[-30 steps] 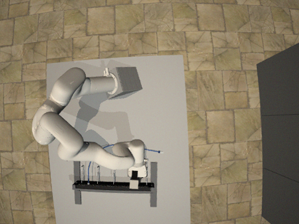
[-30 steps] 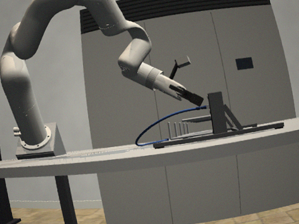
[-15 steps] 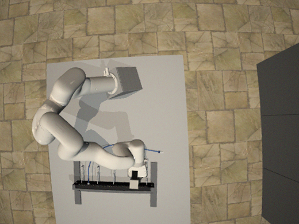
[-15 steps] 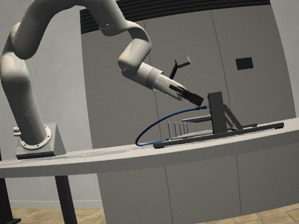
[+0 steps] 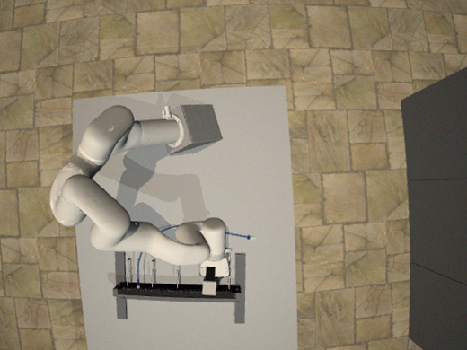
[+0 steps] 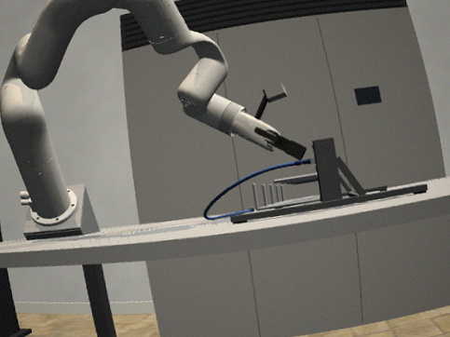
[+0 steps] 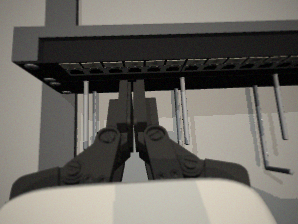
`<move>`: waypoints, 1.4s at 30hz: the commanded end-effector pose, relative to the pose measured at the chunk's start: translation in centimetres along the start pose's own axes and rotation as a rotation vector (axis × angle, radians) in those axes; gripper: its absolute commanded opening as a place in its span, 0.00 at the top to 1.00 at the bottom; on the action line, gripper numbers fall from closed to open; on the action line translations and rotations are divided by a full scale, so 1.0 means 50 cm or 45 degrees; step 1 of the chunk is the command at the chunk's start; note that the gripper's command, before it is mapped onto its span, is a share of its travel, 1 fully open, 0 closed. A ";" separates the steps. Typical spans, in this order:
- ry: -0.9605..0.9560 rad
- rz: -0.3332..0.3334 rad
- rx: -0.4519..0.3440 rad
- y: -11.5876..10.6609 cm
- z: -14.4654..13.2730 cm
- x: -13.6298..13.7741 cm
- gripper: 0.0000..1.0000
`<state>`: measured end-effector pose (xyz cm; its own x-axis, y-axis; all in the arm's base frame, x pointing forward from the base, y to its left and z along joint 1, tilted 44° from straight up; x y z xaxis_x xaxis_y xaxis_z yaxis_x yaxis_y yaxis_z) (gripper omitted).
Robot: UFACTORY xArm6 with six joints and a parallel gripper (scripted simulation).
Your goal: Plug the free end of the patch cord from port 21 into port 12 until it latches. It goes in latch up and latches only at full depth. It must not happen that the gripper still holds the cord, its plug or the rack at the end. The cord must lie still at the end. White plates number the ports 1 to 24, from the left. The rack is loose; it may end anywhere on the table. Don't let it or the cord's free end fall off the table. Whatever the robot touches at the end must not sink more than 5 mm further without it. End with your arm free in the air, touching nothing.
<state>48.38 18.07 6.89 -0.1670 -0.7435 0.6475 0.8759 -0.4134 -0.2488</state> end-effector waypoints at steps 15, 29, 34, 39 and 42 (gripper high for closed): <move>0.003 0.001 0.003 -0.096 0.003 0.000 1.00; 0.003 0.001 0.003 -0.266 0.003 0.000 1.00; 0.003 0.001 0.003 -0.278 0.003 0.000 1.00; 0.003 0.001 0.003 -0.281 0.003 0.000 1.00; 0.003 0.001 0.003 -0.281 0.003 0.004 1.00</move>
<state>36.12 23.77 10.40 -0.1674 -0.7428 0.6482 0.8760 -0.4137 -0.2479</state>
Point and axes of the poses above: the point where the finger pads meet when closed, its own y axis out along the fingers, its own x axis across the jaws, z = x × y, the point moved 9 cm from there along -y, back along the fingers, and after that the axes turned 1 degree about y, right-handed, at the moved point
